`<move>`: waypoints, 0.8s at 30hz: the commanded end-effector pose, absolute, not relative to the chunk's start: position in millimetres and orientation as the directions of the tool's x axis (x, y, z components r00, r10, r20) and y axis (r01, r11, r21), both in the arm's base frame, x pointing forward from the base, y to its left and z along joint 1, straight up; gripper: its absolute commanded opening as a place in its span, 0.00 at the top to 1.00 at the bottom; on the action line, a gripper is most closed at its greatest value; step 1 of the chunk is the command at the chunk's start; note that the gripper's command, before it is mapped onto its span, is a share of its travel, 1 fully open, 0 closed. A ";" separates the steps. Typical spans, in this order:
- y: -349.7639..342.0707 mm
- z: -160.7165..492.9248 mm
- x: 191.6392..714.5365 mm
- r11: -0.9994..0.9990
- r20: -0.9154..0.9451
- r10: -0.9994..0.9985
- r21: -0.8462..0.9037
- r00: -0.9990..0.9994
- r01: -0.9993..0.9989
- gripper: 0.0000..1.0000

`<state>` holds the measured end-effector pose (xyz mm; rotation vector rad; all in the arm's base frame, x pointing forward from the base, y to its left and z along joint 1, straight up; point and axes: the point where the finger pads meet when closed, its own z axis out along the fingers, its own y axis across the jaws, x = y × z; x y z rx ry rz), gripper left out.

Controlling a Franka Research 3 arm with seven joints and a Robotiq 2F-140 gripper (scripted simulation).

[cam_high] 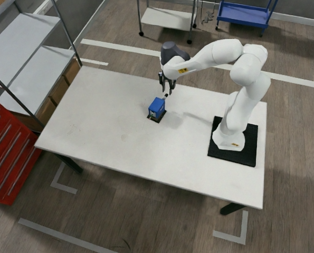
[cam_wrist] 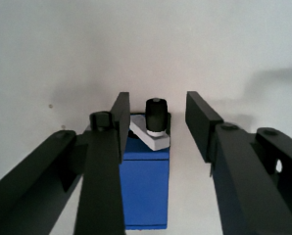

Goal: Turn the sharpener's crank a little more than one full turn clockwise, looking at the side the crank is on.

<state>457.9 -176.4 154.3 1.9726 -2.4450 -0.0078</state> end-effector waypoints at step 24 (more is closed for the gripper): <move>-176.5 127.9 458.0 0.208 -0.004 -0.978 0.003 -0.208 -0.978 0.61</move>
